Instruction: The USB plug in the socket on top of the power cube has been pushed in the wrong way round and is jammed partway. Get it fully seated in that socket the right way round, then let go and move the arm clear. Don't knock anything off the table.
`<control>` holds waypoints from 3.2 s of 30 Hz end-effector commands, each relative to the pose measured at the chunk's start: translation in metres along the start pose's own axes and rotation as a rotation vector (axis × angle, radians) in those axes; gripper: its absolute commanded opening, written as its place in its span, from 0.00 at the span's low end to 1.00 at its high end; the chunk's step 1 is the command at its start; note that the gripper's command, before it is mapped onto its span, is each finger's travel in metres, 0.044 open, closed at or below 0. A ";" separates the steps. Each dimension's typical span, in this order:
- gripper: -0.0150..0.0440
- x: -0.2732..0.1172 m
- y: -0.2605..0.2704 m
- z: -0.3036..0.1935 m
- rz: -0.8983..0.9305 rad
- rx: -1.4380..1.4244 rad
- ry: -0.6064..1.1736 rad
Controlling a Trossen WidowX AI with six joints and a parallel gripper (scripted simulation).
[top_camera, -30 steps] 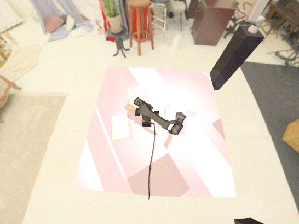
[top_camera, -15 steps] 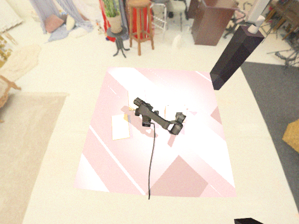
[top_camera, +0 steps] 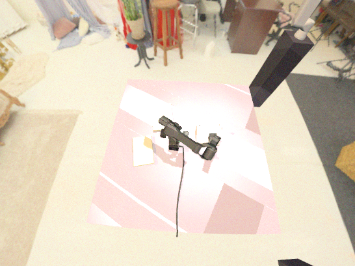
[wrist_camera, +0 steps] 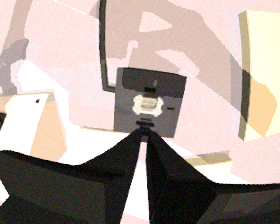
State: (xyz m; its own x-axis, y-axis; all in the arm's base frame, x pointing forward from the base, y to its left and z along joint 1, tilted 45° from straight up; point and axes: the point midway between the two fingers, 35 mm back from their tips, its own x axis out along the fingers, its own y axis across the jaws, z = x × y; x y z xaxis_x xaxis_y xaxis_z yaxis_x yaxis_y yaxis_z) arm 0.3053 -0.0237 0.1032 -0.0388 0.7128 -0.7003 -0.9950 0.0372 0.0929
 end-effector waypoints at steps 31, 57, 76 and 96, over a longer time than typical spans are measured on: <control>0.25 0.004 -0.001 0.002 0.000 -0.011 -0.033; 0.25 0.007 -0.001 0.004 0.000 -0.017 -0.055; 0.25 0.010 -0.001 0.005 0.001 -0.022 -0.072; 0.25 0.012 -0.002 0.006 0.001 -0.027 -0.089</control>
State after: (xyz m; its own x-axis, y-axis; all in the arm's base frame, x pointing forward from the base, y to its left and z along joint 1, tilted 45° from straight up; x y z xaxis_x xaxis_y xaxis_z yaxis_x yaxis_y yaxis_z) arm 0.3067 -0.0118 0.0990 -0.0351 0.7691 -0.6381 -0.9967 0.0195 0.0783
